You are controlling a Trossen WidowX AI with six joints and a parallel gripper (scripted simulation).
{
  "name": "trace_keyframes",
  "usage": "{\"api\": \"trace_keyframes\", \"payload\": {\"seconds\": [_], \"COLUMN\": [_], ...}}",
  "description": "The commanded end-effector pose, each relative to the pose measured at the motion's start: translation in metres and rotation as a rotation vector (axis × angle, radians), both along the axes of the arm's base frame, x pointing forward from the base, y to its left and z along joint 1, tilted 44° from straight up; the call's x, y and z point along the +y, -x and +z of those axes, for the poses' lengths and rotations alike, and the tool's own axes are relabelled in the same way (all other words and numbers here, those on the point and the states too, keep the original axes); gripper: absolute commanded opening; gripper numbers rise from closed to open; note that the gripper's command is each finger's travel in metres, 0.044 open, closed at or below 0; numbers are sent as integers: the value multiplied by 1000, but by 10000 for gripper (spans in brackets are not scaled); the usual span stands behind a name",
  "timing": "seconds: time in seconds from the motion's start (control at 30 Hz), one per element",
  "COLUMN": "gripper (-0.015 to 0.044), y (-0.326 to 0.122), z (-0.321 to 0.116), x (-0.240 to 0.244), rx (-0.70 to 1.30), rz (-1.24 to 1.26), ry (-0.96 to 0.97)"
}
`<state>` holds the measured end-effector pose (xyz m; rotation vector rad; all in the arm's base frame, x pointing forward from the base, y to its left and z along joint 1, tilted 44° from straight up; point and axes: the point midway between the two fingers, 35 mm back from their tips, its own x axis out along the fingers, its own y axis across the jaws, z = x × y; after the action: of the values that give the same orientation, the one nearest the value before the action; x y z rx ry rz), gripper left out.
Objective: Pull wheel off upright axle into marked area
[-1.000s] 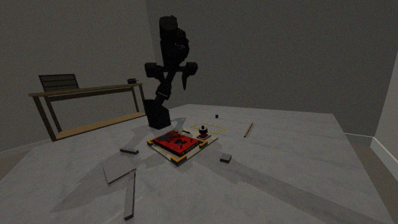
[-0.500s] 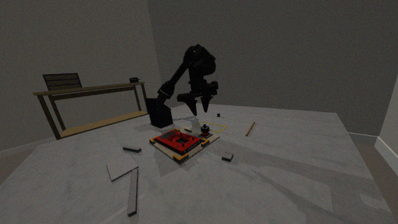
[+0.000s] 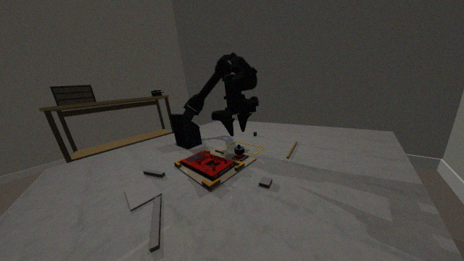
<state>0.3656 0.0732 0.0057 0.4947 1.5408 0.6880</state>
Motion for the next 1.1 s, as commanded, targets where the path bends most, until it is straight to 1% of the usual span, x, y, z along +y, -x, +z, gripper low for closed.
{"api": "trace_keyframes", "payload": {"seconds": [0.0, 0.3, 0.5, 0.63, 0.9, 1.07], "gripper": [300, 300, 300, 195, 142, 10], "y": [1, 9, 11, 10, 10, 10], "z": [-9, -49, -52, -49, -49, -48], "x": [11, 48, 51, 48, 48, 48], "rx": [4, 5, 5, 5, 5, 5], "rz": [1, 1, 2, 7, 7, 7], "ry": [-3, -7, -7, -3, -3, -3]}}
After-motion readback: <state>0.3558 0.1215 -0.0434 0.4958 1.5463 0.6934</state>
